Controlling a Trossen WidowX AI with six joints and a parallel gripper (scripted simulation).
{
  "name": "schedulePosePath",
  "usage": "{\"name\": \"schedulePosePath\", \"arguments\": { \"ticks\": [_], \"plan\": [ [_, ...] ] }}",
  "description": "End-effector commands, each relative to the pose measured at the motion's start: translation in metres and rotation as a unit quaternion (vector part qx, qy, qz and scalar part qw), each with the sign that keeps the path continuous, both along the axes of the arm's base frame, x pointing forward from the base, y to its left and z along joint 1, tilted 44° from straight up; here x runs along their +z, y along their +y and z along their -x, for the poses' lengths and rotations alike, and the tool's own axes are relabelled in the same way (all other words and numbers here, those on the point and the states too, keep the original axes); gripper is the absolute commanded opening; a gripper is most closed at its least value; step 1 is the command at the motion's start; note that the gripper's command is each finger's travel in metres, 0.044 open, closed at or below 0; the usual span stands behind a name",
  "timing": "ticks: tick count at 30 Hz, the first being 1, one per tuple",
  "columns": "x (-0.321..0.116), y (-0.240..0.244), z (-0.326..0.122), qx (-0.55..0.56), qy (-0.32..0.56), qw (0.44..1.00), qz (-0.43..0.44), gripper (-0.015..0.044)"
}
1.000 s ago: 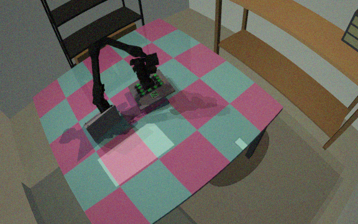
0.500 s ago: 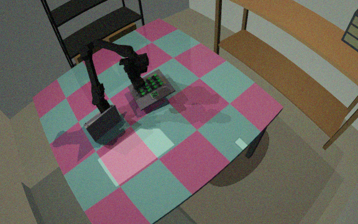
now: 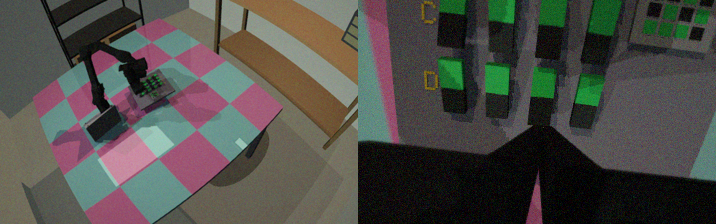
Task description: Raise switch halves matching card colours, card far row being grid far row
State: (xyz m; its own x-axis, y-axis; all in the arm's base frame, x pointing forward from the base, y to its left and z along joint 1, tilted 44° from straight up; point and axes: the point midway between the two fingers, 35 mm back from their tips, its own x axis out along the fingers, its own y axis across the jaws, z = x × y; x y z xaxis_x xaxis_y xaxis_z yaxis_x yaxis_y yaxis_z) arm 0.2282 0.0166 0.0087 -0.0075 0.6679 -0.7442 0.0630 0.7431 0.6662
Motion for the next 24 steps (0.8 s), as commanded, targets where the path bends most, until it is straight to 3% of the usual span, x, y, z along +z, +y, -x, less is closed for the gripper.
{"name": "schedulePosePath", "arguments": {
  "ticks": [1, 24],
  "plan": [
    [-0.007, 0.008, 0.001, -0.002, -0.001, 1.000, -0.002, 0.0000],
    [-0.018, 0.019, 0.001, -0.002, -0.001, 1.000, -0.003, 0.0000]
  ]
}}
